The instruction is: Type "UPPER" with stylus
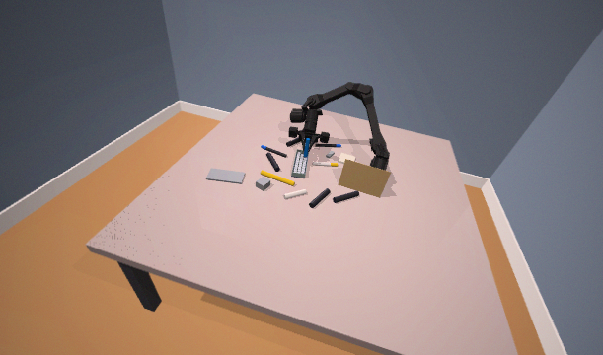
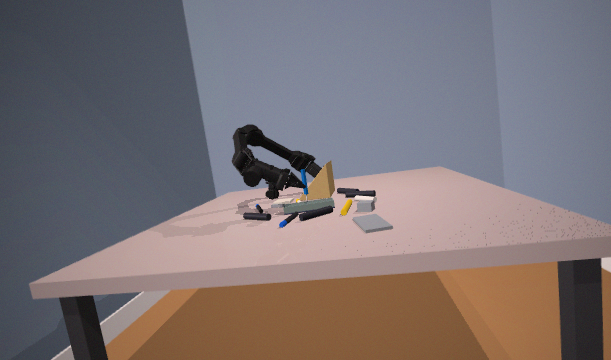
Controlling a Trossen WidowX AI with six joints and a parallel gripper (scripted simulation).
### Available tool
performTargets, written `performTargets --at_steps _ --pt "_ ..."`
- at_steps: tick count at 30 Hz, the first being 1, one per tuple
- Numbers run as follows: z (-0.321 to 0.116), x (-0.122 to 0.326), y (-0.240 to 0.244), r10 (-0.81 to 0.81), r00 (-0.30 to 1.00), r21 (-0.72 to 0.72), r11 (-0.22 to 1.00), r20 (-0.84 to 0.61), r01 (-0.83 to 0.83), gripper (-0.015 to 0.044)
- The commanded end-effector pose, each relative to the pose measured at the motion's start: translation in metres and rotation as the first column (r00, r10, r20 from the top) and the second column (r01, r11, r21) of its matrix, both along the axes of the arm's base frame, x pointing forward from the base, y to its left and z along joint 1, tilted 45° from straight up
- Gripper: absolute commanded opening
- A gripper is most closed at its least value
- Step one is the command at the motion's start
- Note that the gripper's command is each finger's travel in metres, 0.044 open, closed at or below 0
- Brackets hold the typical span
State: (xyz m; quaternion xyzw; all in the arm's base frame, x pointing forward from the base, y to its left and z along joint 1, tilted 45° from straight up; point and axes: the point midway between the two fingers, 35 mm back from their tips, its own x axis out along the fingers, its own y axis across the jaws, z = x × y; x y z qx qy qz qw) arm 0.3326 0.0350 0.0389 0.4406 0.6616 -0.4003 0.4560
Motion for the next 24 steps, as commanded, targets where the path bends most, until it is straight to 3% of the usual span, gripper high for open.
performTargets --at_steps 1,24 --pt "-0.002 0.0003 -0.0018 0.005 1.0 -0.002 1.0 0.001 -0.005 0.0081" --pt "-0.0093 0.0015 -0.0091 0.005 1.0 -0.002 1.0 0.001 -0.005 0.0081"
